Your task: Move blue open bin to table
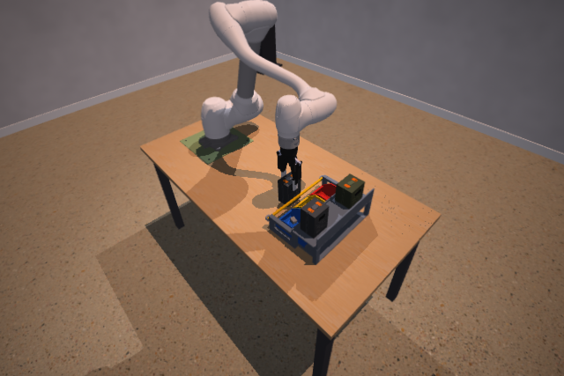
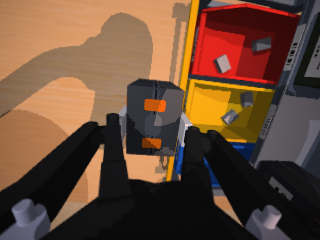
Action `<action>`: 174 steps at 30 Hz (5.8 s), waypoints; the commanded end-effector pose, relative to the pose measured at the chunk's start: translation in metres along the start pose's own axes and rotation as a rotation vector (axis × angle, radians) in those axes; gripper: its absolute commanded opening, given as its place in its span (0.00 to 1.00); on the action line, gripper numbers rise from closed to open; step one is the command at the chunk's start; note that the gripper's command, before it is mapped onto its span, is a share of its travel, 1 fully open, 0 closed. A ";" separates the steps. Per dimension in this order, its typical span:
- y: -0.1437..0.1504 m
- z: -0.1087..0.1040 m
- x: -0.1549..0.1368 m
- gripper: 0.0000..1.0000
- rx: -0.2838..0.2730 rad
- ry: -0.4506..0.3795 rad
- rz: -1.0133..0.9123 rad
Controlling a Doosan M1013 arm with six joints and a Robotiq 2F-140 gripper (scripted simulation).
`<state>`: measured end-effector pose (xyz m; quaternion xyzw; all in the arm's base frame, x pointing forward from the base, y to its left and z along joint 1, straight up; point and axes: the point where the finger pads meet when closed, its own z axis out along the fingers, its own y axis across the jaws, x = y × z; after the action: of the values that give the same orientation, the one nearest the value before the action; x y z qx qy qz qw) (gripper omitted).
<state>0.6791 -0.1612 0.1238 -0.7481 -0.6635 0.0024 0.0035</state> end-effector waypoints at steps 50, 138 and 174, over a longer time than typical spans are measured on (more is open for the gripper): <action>0.000 -0.007 0.000 0.00 0.000 0.000 0.000; -0.031 -0.007 0.120 0.00 0.000 0.000 0.000; -0.030 0.003 0.117 0.00 0.000 0.000 0.000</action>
<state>0.6628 -0.0419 0.1212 -0.7481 -0.6635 0.0023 0.0034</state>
